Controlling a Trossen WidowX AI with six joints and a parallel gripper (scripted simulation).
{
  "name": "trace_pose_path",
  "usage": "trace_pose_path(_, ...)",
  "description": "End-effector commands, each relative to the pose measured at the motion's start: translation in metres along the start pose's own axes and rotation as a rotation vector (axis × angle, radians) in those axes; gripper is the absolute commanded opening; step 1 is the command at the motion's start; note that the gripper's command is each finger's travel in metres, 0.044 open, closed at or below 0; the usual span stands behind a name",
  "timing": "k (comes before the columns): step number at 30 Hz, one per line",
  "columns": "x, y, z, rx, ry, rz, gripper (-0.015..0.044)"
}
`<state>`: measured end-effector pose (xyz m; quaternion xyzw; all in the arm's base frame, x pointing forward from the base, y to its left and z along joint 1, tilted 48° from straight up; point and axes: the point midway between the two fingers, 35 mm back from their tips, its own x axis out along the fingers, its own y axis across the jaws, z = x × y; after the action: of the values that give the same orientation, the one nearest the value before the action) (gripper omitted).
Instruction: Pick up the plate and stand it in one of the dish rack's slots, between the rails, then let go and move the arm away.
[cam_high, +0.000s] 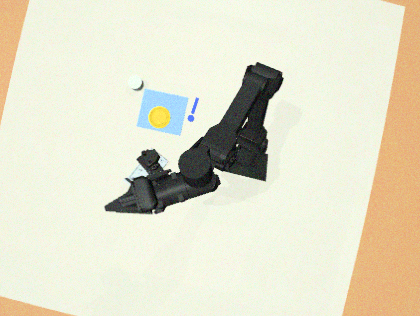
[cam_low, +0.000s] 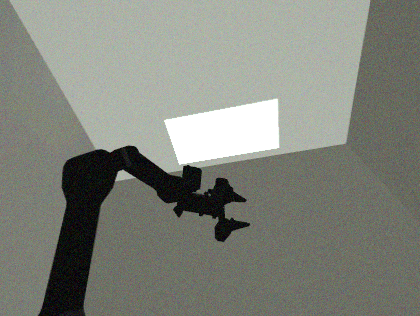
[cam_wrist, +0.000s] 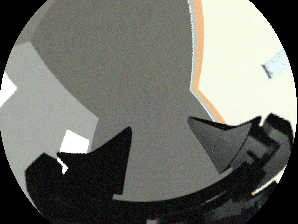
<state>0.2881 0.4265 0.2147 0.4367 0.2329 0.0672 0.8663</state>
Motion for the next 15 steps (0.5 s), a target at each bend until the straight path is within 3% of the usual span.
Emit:
trace_pose_path(1,0.018,-0.029,0.022,-0.101,-0.037,-0.098,0.04)
trace_pose_path(15,0.055,-0.131,0.104,-0.413,-0.089,-0.457,0.04)
